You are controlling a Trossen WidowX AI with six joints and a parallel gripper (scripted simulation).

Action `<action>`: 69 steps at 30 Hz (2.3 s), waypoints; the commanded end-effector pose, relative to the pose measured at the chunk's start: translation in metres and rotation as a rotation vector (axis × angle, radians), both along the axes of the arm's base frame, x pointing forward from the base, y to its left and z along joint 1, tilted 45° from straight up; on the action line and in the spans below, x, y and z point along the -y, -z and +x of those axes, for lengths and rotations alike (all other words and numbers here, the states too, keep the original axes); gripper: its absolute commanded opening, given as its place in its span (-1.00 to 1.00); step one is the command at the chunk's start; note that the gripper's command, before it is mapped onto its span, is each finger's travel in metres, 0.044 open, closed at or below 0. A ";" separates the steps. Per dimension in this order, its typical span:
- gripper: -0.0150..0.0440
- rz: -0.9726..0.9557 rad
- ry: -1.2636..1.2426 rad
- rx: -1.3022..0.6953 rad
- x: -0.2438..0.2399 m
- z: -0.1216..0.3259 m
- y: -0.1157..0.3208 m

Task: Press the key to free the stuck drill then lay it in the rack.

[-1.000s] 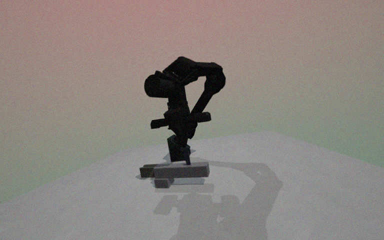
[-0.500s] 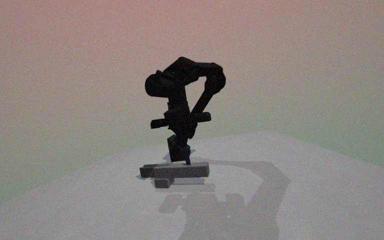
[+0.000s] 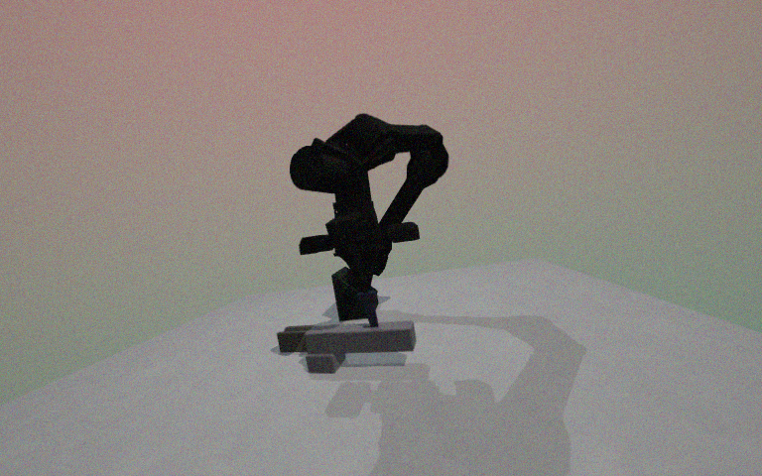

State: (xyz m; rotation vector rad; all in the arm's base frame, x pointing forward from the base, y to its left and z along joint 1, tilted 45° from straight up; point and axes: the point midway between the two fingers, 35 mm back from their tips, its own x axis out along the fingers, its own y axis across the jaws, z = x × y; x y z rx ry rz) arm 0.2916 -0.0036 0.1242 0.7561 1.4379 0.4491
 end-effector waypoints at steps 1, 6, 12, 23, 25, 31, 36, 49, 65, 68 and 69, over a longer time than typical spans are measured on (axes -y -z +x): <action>-0.49 0.016 -0.026 -0.031 -0.013 -0.005 0.008; -0.49 0.016 -0.026 -0.031 -0.014 -0.005 0.009; -0.49 0.016 -0.026 -0.031 -0.015 -0.005 0.010; -0.49 0.016 -0.026 -0.030 -0.018 -0.005 0.012; -0.49 0.016 -0.026 -0.030 -0.019 -0.005 0.012; -0.49 0.016 -0.026 -0.030 -0.021 -0.005 0.013; -0.49 0.016 -0.026 -0.030 -0.023 -0.004 0.015; -0.49 0.017 -0.026 -0.030 -0.028 -0.004 0.018; 0.67 0.013 -0.026 -0.033 0.034 -0.004 -0.034; 0.93 0.010 -0.027 -0.015 0.029 -0.003 -0.028; 1.00 0.006 -0.057 0.015 0.030 -0.002 -0.023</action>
